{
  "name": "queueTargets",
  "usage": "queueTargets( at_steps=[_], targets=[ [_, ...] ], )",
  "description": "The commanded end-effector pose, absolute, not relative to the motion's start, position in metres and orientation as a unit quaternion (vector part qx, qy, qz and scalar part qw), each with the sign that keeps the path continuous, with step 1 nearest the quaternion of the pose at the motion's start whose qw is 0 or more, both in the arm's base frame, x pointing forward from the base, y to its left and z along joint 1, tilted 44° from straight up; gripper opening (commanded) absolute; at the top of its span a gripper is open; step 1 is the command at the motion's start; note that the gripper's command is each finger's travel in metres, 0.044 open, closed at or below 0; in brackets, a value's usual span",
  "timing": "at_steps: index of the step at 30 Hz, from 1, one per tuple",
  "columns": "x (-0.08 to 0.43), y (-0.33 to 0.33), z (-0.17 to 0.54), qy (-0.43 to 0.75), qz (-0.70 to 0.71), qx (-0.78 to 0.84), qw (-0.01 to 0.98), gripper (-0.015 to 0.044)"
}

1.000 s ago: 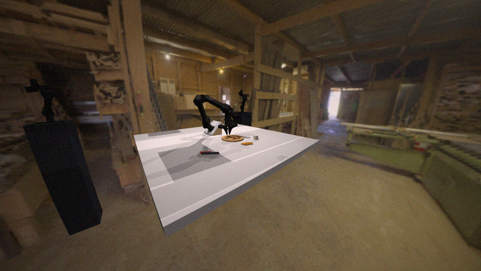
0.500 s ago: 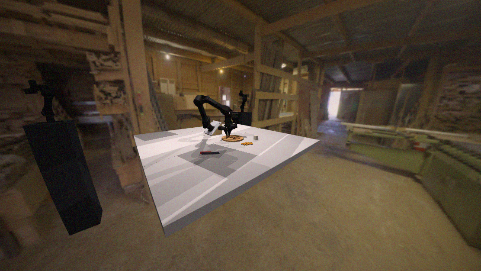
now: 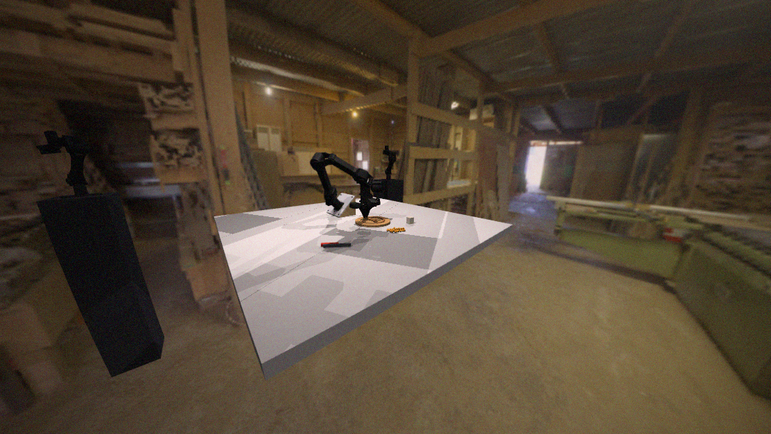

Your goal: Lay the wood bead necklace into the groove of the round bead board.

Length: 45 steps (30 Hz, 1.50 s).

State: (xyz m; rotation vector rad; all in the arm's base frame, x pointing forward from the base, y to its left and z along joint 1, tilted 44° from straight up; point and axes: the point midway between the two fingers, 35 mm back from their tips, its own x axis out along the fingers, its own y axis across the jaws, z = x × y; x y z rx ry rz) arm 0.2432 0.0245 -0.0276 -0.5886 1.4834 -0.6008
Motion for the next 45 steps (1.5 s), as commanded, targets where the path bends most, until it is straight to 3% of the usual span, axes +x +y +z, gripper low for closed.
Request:
queueTargets(
  at_steps=[1,44,45],
  targets=[
    [0.243,0.025,-0.027,0.655,-0.265,-0.26,0.658,0.0],
    [0.234,0.014,-0.02,0.654,-0.266,-0.263,0.657,0.0],
    [0.235,0.017,-0.019,0.655,-0.265,-0.26,0.658,0.0026]
  ],
)
